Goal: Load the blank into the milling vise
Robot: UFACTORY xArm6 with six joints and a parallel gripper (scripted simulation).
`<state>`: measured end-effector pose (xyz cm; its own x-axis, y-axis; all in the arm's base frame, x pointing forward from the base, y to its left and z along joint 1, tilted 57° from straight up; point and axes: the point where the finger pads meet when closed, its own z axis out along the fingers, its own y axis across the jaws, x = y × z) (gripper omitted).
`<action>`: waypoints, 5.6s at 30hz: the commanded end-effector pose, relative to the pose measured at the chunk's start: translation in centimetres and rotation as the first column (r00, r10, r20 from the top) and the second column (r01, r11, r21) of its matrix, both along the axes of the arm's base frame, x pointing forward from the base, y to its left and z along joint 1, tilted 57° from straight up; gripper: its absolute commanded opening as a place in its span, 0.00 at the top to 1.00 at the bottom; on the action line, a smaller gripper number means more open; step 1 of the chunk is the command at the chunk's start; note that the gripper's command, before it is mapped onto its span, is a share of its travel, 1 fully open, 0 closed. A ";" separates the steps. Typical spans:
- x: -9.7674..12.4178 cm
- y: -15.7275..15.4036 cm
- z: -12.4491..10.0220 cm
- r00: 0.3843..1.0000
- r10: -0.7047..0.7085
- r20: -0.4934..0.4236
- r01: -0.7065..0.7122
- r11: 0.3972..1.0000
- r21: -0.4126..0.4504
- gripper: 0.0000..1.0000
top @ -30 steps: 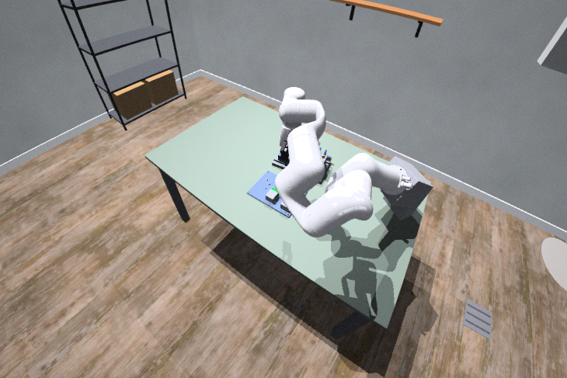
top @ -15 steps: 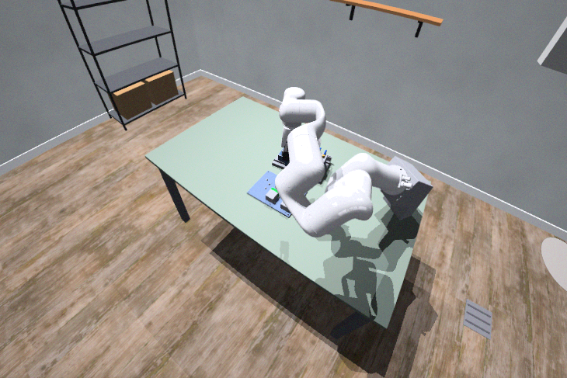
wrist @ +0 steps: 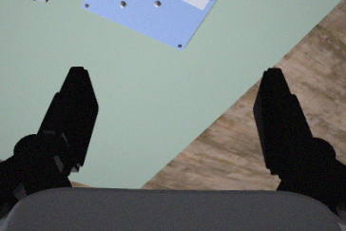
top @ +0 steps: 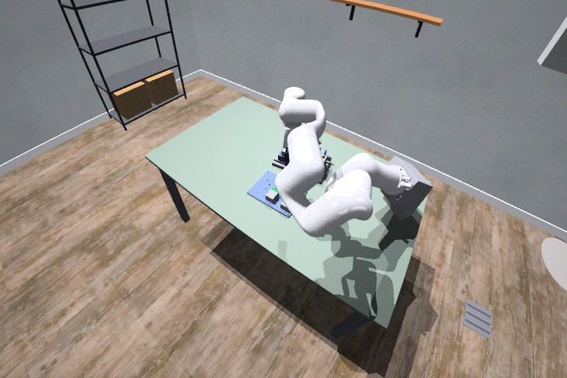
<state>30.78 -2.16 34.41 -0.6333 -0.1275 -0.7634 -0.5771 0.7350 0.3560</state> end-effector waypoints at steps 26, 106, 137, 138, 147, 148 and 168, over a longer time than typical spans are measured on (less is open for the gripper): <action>0.0 0.0 0.1 0.958 0.198 0.207 -0.159 0.968 -0.192 0.00; 0.0 0.0 0.1 0.609 0.658 0.442 -0.292 0.704 -0.647 0.20; 0.0 0.0 0.1 0.609 0.658 0.442 -0.292 0.704 -0.647 0.20; 0.0 0.0 0.1 0.609 0.658 0.442 -0.292 0.704 -0.647 0.20; 0.0 0.0 0.1 0.609 0.658 0.442 -0.292 0.704 -0.647 0.20; 0.3 0.3 -0.1 0.609 0.659 0.442 -0.292 0.704 -0.647 0.20; 4.3 5.0 -1.6 0.607 0.660 0.443 -0.293 0.704 -0.647 0.20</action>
<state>34.14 1.85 33.13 0.2157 -0.7078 -0.6727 -0.8293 0.2309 -0.5089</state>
